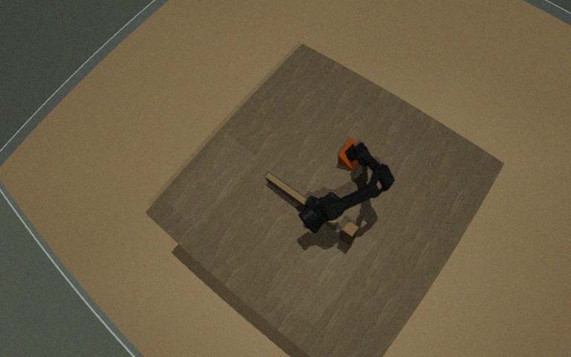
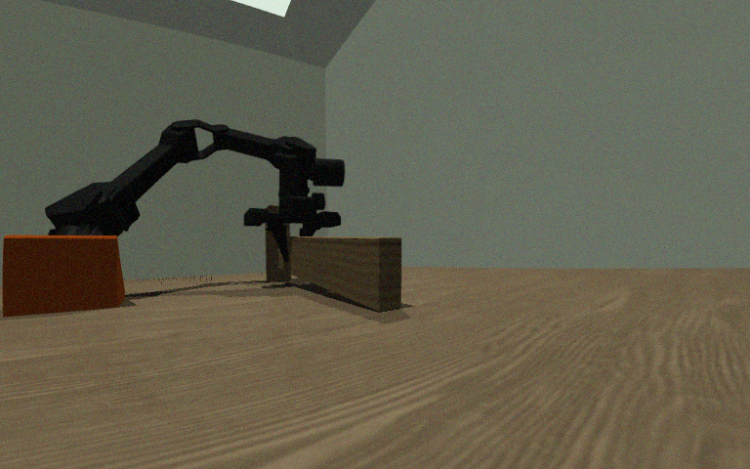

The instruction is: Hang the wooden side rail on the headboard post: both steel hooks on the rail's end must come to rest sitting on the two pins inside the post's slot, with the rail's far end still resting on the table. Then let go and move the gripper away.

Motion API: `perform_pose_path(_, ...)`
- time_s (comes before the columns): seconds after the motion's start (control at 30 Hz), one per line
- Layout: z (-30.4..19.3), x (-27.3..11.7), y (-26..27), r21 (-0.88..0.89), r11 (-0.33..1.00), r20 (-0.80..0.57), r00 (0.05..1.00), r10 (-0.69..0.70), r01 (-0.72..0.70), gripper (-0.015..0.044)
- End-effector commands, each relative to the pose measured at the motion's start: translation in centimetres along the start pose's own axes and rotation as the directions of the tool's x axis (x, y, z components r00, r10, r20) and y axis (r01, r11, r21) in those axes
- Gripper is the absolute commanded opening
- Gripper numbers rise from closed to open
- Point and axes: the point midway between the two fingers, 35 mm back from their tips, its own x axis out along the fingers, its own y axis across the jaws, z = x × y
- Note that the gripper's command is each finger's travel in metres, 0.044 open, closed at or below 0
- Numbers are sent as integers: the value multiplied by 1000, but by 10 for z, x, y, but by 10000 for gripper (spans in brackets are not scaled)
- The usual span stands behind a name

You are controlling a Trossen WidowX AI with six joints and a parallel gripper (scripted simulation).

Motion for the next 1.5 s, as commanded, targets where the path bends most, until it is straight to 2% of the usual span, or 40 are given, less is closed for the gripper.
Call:
perform_pose_path(0.0,0,-2,1,5,1000,3,1000,7,-7,0)
perform_pose_path(1.47,-4,-3,1,5,1000,3,1000,7,-7,0)
